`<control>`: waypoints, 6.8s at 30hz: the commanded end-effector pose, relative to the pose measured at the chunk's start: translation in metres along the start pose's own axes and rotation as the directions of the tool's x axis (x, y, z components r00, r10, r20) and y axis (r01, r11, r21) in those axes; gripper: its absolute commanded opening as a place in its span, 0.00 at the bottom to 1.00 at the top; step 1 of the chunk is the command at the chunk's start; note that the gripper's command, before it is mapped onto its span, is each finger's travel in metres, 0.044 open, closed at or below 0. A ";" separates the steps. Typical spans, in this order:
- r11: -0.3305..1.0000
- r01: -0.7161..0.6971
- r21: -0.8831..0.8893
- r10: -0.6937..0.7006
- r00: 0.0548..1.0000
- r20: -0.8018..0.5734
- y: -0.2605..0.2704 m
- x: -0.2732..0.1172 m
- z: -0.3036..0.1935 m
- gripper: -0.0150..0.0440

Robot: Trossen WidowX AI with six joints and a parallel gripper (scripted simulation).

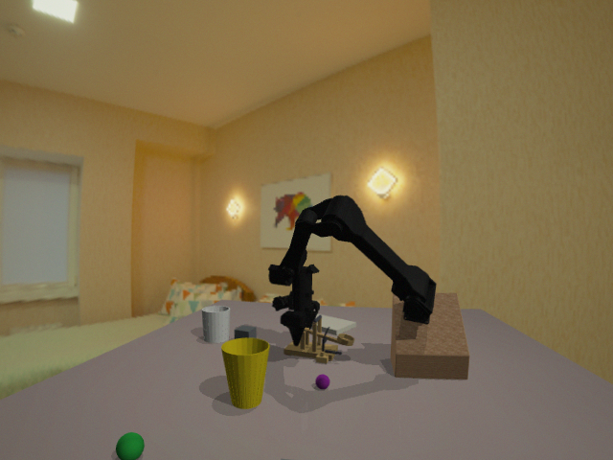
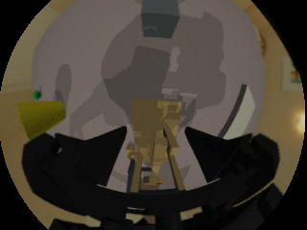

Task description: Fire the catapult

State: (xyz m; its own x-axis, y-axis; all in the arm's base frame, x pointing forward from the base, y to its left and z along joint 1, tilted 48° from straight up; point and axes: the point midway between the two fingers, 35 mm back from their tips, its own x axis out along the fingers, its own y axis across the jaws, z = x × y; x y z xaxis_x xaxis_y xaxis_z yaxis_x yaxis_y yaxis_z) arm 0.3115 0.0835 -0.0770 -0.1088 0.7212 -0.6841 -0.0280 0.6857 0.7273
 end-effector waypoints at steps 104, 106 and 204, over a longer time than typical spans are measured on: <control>1.000 -0.001 0.018 0.001 1.000 -0.005 -0.002 -0.123 0.003 0.96; 1.000 0.014 0.009 -0.014 1.000 -0.005 0.018 -0.115 0.002 0.87; 0.991 -0.010 -0.130 0.008 1.000 -0.010 0.190 -0.098 -0.104 0.25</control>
State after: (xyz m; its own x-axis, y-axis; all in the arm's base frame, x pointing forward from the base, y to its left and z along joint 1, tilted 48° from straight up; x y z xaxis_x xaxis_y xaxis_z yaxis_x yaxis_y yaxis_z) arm 0.2144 0.1410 0.1189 -0.1220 0.7151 -0.6883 -0.1525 0.6717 0.7250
